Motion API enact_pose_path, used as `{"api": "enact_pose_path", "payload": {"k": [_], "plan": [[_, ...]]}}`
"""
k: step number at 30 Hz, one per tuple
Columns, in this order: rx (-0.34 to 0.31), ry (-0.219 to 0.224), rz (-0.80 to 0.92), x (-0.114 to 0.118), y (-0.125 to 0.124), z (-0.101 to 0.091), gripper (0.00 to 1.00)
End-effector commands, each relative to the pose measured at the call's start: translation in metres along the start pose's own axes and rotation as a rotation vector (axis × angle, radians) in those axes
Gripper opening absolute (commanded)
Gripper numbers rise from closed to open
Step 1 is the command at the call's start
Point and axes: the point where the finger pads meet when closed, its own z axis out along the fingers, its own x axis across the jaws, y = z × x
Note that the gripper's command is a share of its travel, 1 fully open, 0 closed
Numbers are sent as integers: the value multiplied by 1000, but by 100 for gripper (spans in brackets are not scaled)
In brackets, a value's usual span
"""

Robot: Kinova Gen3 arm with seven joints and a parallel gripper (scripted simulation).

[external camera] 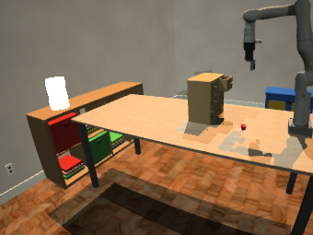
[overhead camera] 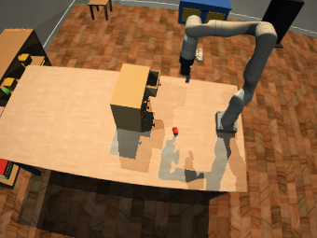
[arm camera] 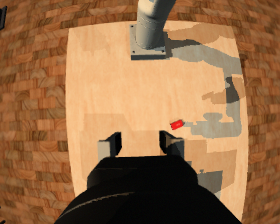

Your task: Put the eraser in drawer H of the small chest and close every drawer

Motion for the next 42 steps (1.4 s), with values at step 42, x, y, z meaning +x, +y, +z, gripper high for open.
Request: {"api": "enact_pose_path", "payload": {"k": [42], "plan": [[-186,-18,16,-18,-34,22,100]]}}
